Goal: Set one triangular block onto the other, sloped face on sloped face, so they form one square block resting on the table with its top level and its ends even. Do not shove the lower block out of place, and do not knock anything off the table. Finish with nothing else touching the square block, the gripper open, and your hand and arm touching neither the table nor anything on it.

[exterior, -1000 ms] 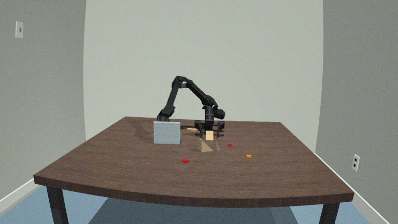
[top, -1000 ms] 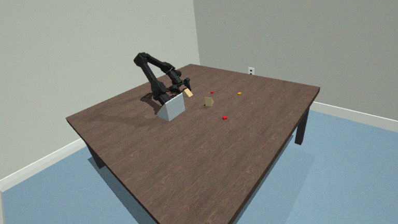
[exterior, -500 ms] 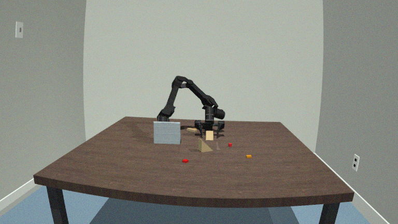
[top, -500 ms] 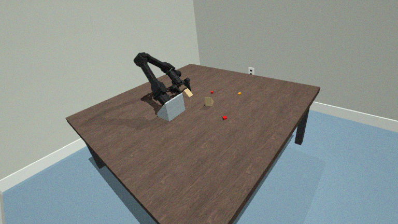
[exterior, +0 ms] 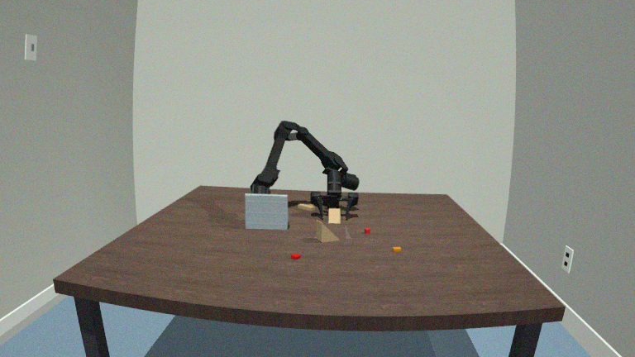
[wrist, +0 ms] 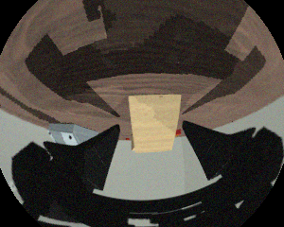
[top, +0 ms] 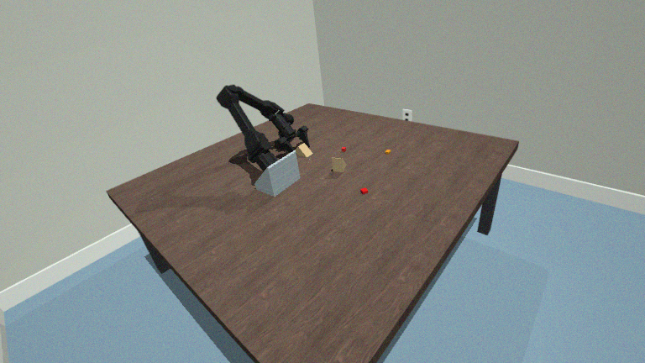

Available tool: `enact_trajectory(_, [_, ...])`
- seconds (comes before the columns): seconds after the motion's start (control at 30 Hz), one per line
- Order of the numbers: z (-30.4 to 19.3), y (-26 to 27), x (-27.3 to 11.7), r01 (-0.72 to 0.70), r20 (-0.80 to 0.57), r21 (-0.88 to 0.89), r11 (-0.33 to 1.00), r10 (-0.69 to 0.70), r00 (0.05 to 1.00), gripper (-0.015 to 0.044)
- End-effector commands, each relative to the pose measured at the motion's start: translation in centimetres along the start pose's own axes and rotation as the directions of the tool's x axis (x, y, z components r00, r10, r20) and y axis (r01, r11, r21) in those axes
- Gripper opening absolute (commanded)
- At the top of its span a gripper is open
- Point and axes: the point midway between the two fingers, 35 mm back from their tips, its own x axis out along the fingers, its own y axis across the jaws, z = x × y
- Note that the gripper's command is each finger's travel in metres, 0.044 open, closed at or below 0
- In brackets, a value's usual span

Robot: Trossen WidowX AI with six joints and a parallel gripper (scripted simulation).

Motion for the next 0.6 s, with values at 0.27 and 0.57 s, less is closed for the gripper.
enact_trajectory(0.27, [0.0, 0.0, 0.0, 0.0, 0.0, 0.0, 1.0, 0.0, 1.0, 0.0256])
enact_trajectory(0.57, [0.0, 0.0, 0.0, 0.0, 0.0, 0.0, 1.0, 0.0, 1.0, 0.0137])
